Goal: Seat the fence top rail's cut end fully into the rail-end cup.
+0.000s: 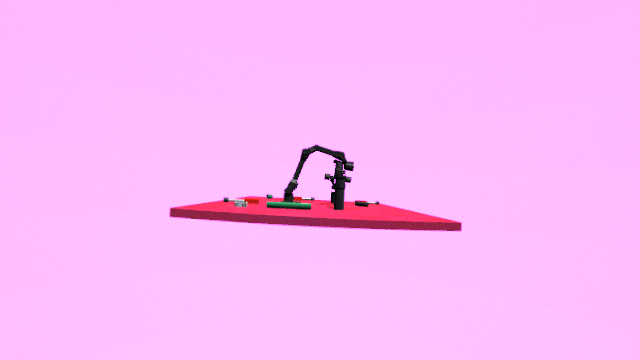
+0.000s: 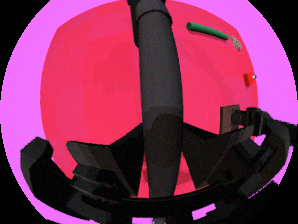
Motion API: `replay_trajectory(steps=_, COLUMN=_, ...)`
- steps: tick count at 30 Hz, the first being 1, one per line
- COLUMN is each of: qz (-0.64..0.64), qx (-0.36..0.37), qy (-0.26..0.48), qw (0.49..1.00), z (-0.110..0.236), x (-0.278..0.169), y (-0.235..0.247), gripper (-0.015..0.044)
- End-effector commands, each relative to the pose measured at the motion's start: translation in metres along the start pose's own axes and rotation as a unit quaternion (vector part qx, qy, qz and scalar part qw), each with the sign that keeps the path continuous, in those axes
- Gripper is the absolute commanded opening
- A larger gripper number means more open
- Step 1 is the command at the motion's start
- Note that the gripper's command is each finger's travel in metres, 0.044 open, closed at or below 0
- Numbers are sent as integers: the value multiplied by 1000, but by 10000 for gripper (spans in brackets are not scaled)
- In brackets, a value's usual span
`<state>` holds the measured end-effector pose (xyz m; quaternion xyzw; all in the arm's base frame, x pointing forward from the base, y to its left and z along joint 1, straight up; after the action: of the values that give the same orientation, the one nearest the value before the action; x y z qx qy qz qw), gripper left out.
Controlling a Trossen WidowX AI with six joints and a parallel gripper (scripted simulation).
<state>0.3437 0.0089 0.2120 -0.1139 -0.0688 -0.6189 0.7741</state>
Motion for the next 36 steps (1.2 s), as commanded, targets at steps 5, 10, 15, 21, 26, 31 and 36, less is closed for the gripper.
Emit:
replay_trajectory(steps=5, qz=-11, qx=10, qy=-9, qw=1000, z=3, x=11, y=2, gripper=0)
replay_trajectory(steps=10, qz=-11, qx=10, qy=-9, qw=1000, z=1, x=13, y=1, gripper=0)
replay_trajectory(steps=15, qz=-11, qx=10, qy=-9, qw=1000, z=0, x=16, y=1, gripper=0)
replay_trajectory(steps=21, qz=-11, qx=10, qy=-9, qw=1000, z=-2, x=19, y=1, gripper=0)
replay_trajectory(steps=26, qz=-1, qx=5, qy=-1, qw=1000, z=-4, x=13, y=1, gripper=0)
replay_trajectory(steps=31, qz=-1, qx=5, qy=-1, qw=1000, z=-4, x=13, y=1, gripper=0)
replay_trajectory(steps=36, qz=-1, qx=5, qy=-1, qw=1000, z=-4, x=13, y=1, gripper=79)
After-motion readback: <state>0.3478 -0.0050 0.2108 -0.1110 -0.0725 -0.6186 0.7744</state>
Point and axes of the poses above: the point midway between the two fingers, 35 mm back from their tips, its own z axis back along the fingers, its own y axis across the jaws, x = y × z, the point moved 7 cm from there along z, back along the fingers, and after that the axes turned 9 degrees about z, right-handed, at the moved point
